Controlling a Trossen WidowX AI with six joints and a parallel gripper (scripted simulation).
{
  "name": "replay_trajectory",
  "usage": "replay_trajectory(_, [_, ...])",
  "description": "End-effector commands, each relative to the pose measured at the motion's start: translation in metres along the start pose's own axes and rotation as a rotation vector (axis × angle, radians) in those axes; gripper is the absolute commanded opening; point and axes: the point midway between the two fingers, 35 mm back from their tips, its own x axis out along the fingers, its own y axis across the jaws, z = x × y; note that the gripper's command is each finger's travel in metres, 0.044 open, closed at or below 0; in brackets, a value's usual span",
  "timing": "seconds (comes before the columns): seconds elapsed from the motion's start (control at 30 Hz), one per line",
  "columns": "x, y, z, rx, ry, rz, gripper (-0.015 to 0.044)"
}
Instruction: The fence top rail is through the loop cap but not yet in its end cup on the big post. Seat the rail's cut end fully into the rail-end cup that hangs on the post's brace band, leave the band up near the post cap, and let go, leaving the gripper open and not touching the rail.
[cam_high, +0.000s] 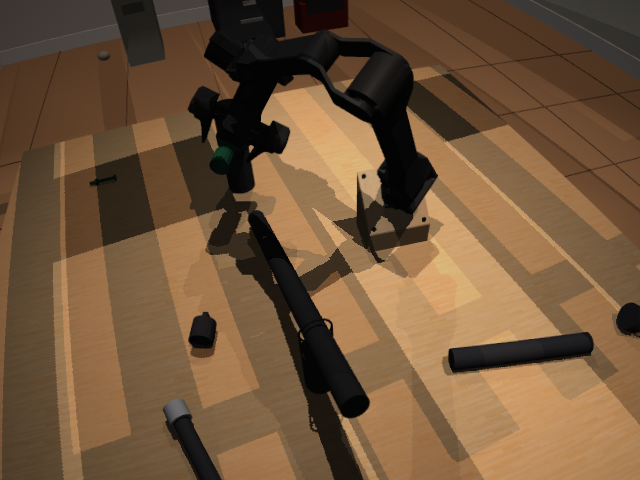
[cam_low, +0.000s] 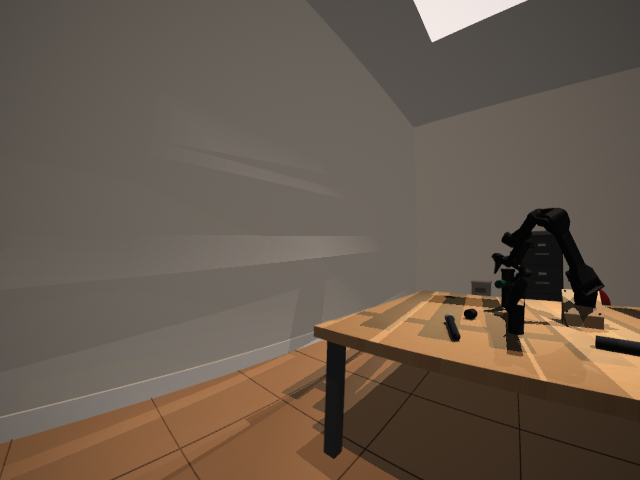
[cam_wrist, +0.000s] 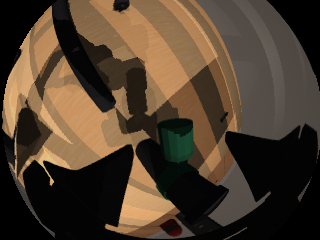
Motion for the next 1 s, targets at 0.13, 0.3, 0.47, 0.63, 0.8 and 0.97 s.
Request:
replay_trajectory(0.13, [0.016,0.002,0.000,0.005,-0.003,0.006,0.0440])
replay_trajectory(0.3, [0.024,0.002,0.000,0.005,-0.003,0.006,0.0440])
replay_trajectory(0.47, [0.032,0.002,0.000,0.005,-0.003,0.006,0.0440])
replay_trajectory(0.63, [0.040,0.002,0.000,0.005,-0.003,0.006,0.0440])
replay_trajectory(0.8, [0.048,0.002,0.001,0.005,-0.004,0.005,0.0440])
replay_trajectory(0.97, [0.057,0.003,0.001,0.005,-0.006,0.005,0.0440])
